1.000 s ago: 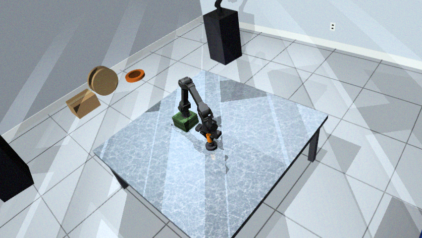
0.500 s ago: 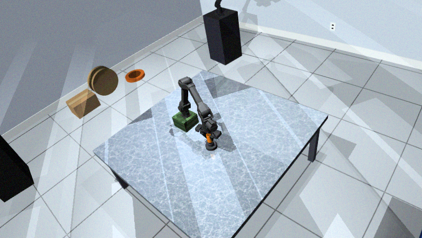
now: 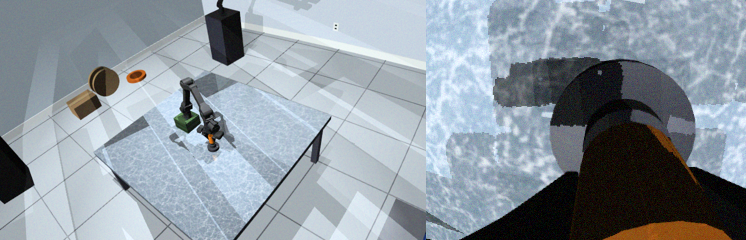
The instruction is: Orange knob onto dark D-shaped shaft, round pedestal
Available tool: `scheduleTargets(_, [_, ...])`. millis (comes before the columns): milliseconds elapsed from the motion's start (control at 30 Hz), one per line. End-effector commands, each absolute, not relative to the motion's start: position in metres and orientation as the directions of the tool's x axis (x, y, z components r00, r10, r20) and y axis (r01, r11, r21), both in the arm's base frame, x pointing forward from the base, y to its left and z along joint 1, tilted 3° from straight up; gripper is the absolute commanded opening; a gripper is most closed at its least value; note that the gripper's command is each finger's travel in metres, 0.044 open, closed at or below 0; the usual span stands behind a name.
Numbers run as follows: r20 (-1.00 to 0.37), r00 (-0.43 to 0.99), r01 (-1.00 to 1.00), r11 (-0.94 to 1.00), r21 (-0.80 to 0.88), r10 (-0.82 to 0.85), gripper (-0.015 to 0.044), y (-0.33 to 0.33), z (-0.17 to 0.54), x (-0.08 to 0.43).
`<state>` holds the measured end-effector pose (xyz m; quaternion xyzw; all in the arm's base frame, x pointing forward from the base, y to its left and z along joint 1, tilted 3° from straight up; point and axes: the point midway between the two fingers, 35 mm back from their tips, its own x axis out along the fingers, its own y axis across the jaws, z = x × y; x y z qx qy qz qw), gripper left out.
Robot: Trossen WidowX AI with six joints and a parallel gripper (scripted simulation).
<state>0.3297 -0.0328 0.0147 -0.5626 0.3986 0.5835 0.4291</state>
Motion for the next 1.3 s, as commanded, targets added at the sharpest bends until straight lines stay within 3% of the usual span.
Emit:
scheduleTargets(0, [-0.998, 0.007, -0.902, -0.430, -0.030, 0.054, 0.0000, -0.0329, 0.0181, 0.3317])
scheduleTargets(1267, [-0.998, 0.007, -0.872, -0.489, -0.033, 0.054, 0.0000, -0.0327, 0.0173, 0.3305])
